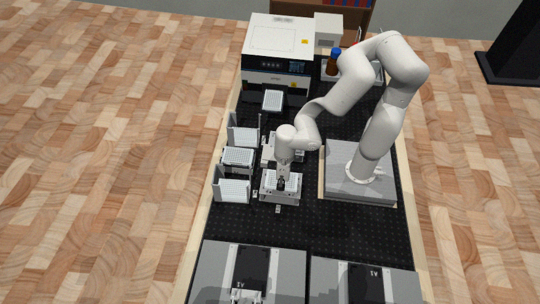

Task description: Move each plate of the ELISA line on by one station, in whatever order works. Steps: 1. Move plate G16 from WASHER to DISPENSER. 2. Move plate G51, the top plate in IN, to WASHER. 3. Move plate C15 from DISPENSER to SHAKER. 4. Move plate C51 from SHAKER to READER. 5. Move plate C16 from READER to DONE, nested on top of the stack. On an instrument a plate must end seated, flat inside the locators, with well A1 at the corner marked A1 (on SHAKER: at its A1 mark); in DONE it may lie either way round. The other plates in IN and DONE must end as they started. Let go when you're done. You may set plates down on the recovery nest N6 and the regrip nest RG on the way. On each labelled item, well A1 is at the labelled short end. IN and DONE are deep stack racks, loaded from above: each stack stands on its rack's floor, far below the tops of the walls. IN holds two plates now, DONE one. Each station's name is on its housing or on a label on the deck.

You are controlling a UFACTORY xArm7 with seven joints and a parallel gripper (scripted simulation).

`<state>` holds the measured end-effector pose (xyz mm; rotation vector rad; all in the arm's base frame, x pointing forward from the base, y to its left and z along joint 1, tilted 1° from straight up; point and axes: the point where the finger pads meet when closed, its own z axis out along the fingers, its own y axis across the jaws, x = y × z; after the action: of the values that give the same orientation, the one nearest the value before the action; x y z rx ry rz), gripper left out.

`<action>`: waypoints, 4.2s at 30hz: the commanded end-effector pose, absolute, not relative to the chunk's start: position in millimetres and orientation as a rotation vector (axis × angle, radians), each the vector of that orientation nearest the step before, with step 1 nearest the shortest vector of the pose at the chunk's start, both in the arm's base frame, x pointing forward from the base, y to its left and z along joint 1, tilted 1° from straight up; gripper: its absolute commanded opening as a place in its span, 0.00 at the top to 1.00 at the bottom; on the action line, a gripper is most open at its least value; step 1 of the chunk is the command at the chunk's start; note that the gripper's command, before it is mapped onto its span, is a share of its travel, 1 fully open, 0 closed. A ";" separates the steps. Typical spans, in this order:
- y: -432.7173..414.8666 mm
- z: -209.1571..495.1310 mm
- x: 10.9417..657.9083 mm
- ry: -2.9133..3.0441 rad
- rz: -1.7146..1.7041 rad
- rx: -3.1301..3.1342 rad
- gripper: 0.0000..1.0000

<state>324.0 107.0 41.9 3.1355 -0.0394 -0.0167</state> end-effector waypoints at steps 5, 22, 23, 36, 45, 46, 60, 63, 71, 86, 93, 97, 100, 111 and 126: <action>107.4 42.3 325.8 -0.040 -0.010 3.136 1.00; 107.5 42.8 325.8 -0.040 -0.010 3.136 1.00; 107.5 42.8 325.8 -0.040 -0.010 3.136 1.00; 107.4 41.7 325.7 -0.040 -0.010 3.136 1.00; 107.4 39.3 325.6 -0.040 -0.010 3.136 1.00; 107.4 39.0 325.6 -0.040 -0.010 3.136 1.00; 107.4 35.0 325.6 -0.040 -0.010 3.136 1.00; 107.4 34.0 325.6 -0.040 -0.010 3.136 1.00; 107.3 32.0 325.6 -0.040 -0.010 3.136 1.00; 107.4 32.0 325.6 -0.040 -0.010 3.136 0.00; 107.4 32.1 325.7 -0.040 -0.010 3.136 0.00; 107.4 32.0 325.6 -0.040 -0.010 3.136 0.00; 107.4 33.2 325.6 -0.040 -0.010 3.136 0.00; 107.5 45.3 325.7 -0.040 -0.010 3.136 0.00; 107.5 65.4 325.8 -0.040 -0.010 3.136 0.00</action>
<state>324.4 107.3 58.6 3.1345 -0.0396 -0.0157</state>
